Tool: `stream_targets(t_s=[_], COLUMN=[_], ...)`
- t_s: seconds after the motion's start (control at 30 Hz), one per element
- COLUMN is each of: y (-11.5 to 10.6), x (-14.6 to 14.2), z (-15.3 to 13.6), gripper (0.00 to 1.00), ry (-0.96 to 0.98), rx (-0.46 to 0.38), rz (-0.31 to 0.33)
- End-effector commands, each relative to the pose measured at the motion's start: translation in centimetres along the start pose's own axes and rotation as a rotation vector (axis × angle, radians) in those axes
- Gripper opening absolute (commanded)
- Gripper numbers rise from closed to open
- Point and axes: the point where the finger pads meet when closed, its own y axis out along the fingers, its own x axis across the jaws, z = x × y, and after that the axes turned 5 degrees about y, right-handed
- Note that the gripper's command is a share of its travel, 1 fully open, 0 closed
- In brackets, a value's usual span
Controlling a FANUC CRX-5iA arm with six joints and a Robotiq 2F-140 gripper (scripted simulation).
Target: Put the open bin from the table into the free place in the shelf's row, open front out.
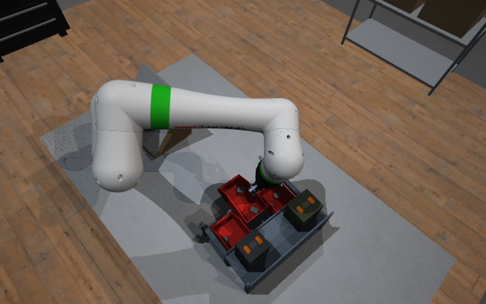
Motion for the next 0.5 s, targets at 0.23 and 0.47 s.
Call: stream_targets(t_s=[0.23, 0.47], y=[0.26, 0.43], x=[-0.02, -0.02], z=[0.08, 0.13], gripper=[0.00, 0.00], ry=[0.000, 0.000], rx=[0.000, 0.001], rz=[0.000, 0.000])
